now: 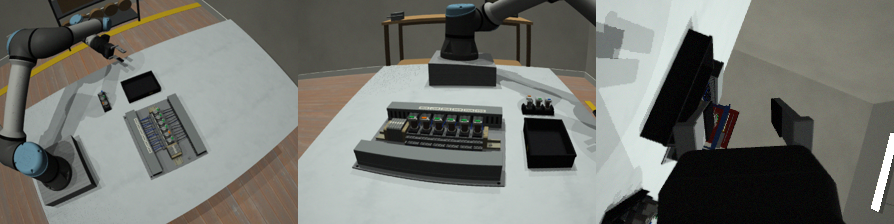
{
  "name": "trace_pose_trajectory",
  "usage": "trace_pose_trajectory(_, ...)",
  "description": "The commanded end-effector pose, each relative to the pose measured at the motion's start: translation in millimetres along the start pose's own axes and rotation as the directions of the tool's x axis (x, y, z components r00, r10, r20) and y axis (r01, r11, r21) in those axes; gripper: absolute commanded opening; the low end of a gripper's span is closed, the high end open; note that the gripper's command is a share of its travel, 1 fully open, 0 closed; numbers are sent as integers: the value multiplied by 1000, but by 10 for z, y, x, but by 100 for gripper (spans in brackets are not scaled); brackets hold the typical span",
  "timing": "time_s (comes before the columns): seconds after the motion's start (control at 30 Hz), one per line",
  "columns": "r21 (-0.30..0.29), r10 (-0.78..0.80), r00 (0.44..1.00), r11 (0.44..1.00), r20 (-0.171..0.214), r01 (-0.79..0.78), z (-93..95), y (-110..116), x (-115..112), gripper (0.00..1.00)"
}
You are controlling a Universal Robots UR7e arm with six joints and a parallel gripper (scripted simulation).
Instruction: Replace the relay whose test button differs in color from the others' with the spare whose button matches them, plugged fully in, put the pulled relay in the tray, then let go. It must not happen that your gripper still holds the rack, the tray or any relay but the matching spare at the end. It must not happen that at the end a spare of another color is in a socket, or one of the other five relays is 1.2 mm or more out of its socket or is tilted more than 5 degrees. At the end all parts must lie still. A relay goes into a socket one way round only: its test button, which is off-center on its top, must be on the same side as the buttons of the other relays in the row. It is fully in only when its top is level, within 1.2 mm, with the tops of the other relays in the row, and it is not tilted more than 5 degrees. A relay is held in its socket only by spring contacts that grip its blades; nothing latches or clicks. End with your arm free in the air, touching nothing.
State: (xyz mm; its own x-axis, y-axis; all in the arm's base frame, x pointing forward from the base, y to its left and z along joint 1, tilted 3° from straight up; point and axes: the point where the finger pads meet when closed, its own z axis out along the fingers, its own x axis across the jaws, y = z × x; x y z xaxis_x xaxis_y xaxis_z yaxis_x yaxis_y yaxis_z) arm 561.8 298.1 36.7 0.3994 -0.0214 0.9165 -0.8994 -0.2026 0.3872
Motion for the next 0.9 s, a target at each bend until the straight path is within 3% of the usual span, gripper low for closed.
trace_pose_trajectory(0.0, 0, 1, 1000, 1000, 1, -1, -2, 1, 10, 100)
trace_pose_trajectory(0.2, 0, 1, 1000, 1000, 1, -1, -2, 1, 10, 100)
trace_pose_trajectory(0.37, 0, 1, 1000, 1000, 1, -1, 318, 308, 414, 100)
trace_pose_trajectory(0.77, 0, 1, 1000, 1000, 1, -1, 318, 308, 414, 100)
trace_pose_trajectory(0.87, 0, 2, 1000, 1000, 1, -2, 510, 493, 660, 100)
